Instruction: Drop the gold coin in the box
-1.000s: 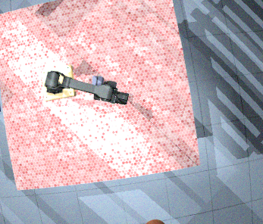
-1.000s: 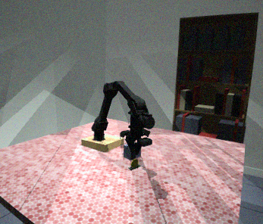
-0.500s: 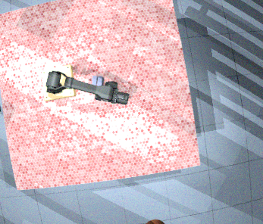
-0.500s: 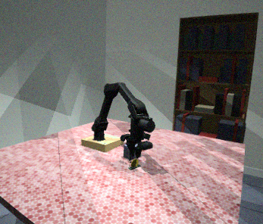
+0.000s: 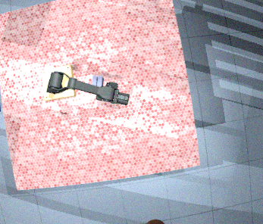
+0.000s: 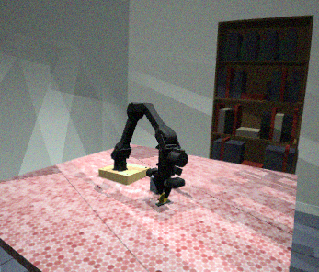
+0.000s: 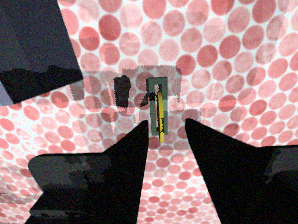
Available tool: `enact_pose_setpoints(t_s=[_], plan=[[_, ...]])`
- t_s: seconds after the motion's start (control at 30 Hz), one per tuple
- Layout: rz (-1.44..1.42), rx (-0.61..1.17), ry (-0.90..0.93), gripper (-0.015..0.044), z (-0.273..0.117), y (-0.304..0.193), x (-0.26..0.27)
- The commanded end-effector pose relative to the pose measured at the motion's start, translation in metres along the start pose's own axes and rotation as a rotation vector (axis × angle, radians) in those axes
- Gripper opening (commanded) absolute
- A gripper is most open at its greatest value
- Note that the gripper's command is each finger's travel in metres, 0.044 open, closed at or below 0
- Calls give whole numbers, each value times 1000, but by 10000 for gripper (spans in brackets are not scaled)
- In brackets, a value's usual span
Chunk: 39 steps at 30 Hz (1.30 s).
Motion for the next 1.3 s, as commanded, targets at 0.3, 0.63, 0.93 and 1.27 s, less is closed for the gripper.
enact_pose_setpoints(t_s=[0.3,0.63,0.93,1.27], plan=[[4,-1,16,161,26,0,3],[3,-1,16,16,27,0,3],[3,-1,16,0,27,0,3],[34,-6,-12,0,14,0,-1]])
Point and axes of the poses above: the point midway between the two fingers, 35 mm back from their tips, its own z axis out along the fingers, its own x axis across the jaws, y = z × x, the point moved 9 cm from there along -z, back along the fingers, and after that the axes turned 11 degrees about z, right-handed, at the moved point
